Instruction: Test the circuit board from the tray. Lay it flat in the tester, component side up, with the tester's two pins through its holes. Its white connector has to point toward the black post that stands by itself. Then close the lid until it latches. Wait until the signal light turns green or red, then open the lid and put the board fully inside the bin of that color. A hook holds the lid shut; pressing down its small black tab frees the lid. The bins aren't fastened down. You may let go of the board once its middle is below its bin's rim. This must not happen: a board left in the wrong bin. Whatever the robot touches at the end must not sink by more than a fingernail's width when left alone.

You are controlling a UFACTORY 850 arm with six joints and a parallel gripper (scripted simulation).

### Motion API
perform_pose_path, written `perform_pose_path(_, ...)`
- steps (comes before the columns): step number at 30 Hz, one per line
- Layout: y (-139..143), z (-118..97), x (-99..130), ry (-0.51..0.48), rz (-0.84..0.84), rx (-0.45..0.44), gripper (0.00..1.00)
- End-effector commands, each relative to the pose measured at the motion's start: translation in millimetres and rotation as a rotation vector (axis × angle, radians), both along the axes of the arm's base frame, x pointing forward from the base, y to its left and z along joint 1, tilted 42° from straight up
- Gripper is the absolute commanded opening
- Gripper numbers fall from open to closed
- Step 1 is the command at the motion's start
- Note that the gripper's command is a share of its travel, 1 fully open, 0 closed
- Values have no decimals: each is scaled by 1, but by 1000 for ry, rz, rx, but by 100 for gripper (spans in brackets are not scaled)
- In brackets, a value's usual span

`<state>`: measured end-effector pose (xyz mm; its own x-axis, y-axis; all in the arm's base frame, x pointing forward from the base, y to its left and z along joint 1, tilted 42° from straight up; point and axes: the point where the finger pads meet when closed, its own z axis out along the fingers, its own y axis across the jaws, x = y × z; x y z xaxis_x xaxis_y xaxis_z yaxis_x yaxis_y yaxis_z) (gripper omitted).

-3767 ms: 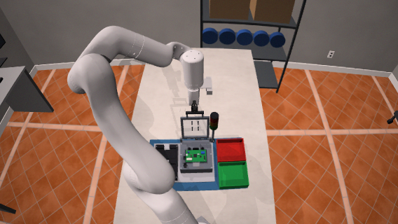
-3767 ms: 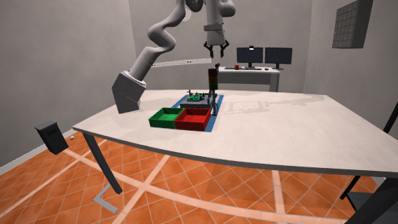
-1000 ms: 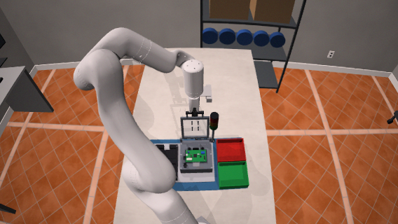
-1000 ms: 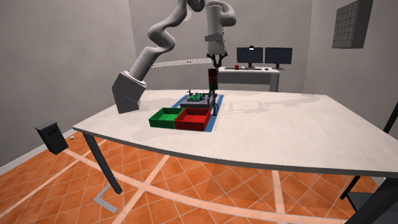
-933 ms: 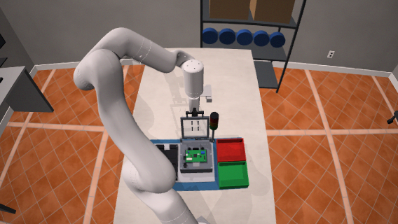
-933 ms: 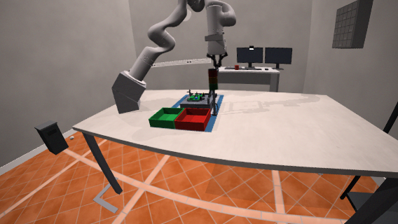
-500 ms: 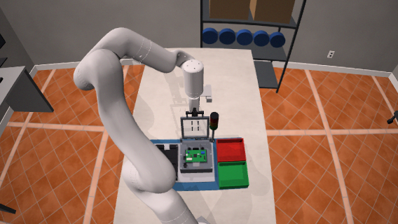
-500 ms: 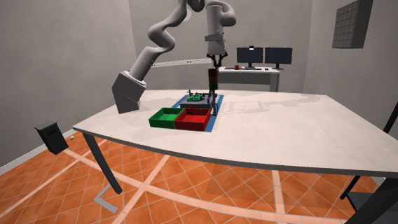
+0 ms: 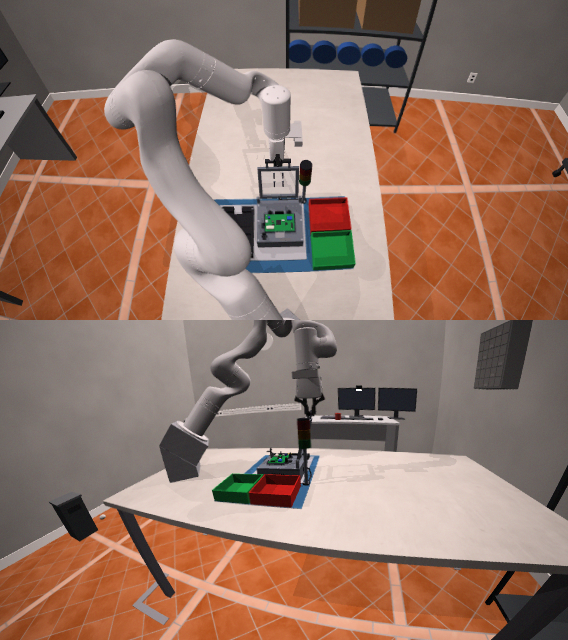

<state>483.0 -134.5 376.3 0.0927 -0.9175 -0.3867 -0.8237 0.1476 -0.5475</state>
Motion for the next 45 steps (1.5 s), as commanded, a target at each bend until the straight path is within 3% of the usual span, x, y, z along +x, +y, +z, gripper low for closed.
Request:
perform_pose_path(1, 0, 0, -1, -1, 0, -1, 0)
perform_pose_path(22, 1, -8, -20, -1, 0, -1, 0)
perform_pose_path(45, 11, -43, -69, -1, 0, -1, 0)
